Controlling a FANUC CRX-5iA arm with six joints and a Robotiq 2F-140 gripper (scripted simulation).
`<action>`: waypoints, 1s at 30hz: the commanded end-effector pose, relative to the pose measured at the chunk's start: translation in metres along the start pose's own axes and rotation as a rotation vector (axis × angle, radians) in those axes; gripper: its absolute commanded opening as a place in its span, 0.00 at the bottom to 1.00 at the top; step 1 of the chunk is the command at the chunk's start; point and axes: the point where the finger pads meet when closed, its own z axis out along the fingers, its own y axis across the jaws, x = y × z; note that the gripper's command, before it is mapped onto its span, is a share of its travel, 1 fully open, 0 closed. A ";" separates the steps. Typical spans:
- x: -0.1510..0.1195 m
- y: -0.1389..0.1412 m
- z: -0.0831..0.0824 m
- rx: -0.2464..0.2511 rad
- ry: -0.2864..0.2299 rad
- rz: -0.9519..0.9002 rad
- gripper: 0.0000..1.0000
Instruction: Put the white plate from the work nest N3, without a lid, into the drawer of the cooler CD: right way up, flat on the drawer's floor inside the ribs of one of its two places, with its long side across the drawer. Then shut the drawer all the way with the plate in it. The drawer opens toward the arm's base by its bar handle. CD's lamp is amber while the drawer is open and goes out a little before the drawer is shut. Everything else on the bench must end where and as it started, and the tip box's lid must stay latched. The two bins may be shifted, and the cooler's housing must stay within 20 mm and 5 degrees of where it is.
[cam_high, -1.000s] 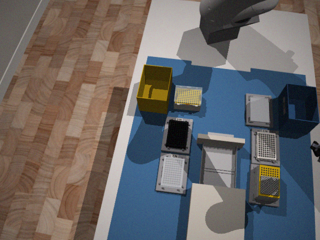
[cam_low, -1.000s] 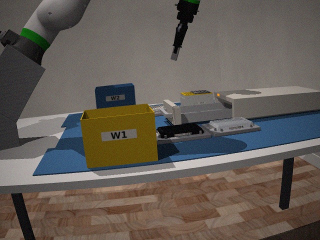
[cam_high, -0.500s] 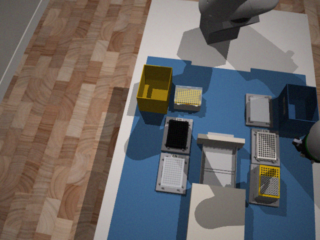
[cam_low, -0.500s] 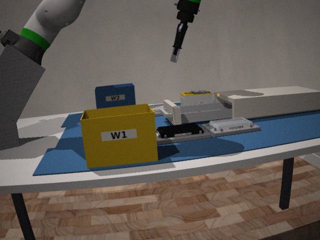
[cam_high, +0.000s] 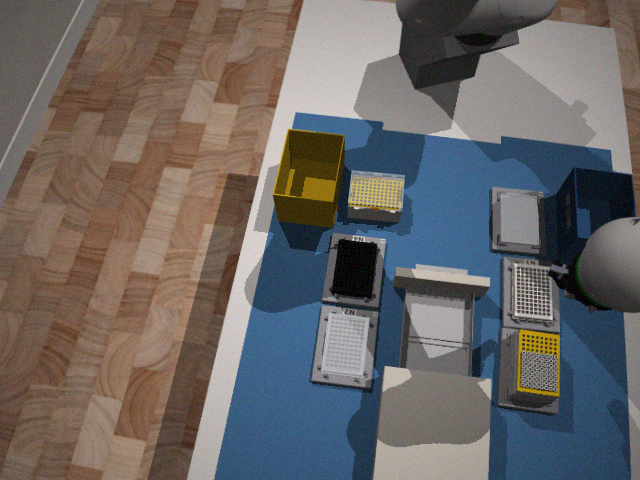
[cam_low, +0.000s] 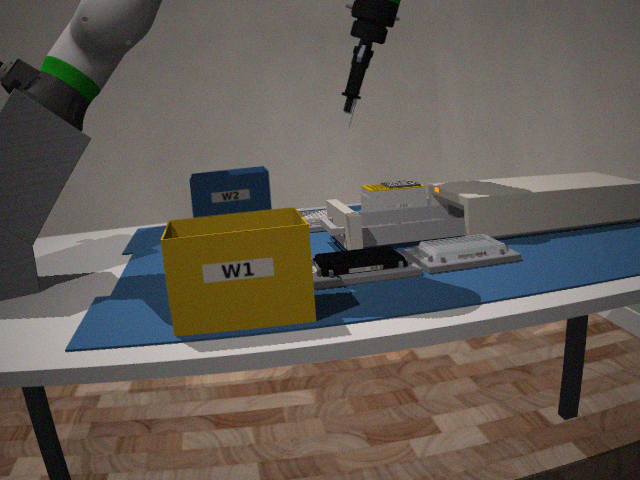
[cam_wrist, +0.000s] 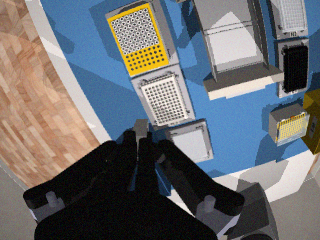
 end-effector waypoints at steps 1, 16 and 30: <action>-0.001 0.018 -0.001 -0.031 -0.004 -0.043 0.00; -0.011 0.081 -0.003 -0.081 -0.020 -0.111 0.00; -0.027 0.138 -0.007 -0.119 -0.040 -0.166 0.00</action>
